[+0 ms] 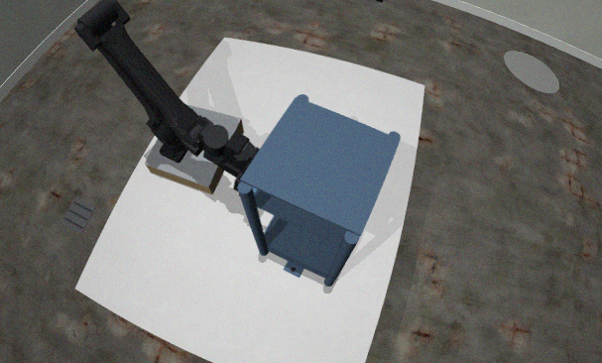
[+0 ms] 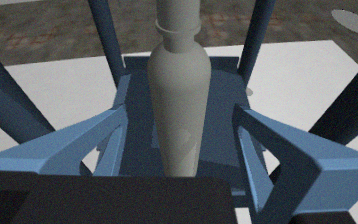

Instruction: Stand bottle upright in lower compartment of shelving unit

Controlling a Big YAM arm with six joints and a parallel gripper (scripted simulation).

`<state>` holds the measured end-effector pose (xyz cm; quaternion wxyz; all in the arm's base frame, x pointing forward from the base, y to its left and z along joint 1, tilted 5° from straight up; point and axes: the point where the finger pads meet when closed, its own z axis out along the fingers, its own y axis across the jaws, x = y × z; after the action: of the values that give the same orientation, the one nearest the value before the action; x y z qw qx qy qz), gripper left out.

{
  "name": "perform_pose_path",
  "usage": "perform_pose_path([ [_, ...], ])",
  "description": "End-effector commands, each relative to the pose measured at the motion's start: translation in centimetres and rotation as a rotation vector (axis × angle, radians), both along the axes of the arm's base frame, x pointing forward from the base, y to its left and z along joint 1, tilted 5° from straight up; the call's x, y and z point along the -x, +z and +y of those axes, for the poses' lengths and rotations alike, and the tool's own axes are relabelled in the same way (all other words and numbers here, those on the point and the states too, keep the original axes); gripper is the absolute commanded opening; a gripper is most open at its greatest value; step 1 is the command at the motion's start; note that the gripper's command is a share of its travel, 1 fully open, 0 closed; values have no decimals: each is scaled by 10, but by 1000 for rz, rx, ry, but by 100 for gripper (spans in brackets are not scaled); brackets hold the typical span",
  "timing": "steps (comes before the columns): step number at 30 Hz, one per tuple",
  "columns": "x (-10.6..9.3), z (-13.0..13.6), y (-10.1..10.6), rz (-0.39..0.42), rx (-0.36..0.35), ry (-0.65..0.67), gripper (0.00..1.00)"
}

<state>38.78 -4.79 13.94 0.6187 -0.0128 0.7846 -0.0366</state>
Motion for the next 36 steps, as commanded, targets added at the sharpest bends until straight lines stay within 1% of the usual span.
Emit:
perform_pose_path([
  [1, 12, -5, 2, 1, 9, -11, 73],
  [2, 16, -5, 2, 2, 9, -11, 73],
  [4, 16, -5, 2, 2, 9, -11, 73],
  [11, 41, -4, 0, 4, 9, -11, 73],
  [18, 56, -3, -1, 5, 8, -11, 73],
  [21, 57, -3, -1, 5, 8, -11, 73],
  [24, 56, -4, 6, -8, 9, -11, 73],
  [33, 61, -4, -2, 10, 4, -12, 73],
  [36, 62, -4, -2, 8, 4, -12, 73],
])
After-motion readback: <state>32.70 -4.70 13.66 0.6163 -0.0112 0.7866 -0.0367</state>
